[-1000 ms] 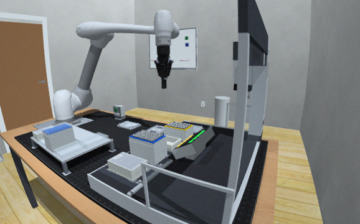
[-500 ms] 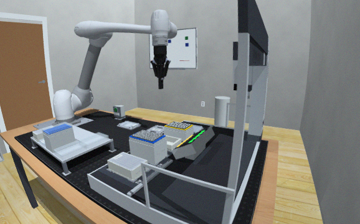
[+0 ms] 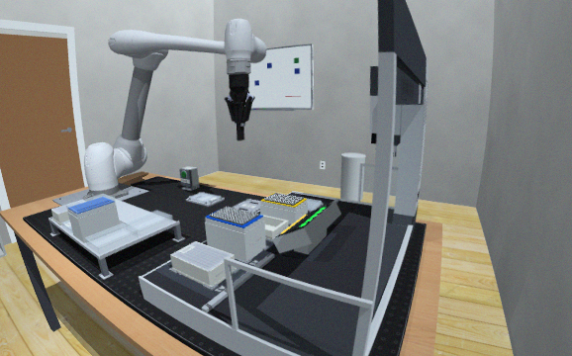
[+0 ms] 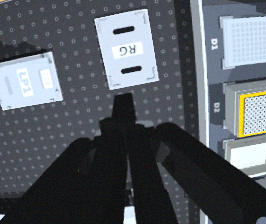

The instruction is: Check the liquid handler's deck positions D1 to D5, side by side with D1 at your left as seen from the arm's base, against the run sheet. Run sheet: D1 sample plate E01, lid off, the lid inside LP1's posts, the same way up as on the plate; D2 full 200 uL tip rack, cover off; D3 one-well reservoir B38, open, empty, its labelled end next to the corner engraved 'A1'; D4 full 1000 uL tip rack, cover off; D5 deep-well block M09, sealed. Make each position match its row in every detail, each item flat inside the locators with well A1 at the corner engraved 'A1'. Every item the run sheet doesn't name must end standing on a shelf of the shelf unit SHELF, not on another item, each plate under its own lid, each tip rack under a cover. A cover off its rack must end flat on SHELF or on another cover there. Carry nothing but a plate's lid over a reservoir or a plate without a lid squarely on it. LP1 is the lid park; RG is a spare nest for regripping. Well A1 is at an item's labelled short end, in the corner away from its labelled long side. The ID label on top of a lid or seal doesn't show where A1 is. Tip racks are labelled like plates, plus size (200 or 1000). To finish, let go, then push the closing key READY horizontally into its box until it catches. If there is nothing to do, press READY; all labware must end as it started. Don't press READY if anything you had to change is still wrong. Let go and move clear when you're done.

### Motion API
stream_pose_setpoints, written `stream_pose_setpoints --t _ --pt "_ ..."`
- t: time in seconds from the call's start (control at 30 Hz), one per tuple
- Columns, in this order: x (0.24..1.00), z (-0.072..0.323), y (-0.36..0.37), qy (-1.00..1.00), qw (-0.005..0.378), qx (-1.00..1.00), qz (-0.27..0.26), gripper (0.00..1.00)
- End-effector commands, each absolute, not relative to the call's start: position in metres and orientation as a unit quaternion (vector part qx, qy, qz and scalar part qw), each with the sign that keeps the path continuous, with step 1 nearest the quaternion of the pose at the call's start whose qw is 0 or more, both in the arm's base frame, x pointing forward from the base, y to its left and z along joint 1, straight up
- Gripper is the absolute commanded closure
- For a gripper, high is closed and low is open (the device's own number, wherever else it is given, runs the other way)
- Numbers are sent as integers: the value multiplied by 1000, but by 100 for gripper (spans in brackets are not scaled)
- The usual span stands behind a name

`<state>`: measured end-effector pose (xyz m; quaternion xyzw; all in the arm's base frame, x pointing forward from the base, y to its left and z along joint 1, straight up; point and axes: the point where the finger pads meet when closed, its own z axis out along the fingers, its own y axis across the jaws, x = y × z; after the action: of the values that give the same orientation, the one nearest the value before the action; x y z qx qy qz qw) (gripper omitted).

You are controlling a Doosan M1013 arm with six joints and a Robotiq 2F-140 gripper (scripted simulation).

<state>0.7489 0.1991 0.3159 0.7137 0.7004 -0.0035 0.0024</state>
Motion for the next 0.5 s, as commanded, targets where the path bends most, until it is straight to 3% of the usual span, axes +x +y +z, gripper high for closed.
stream_pose_setpoints --t 0.0,0.47 --pt "741 317 200 700 3 714 -2 90" --pt "671 317 203 700 3 714 -3 90"
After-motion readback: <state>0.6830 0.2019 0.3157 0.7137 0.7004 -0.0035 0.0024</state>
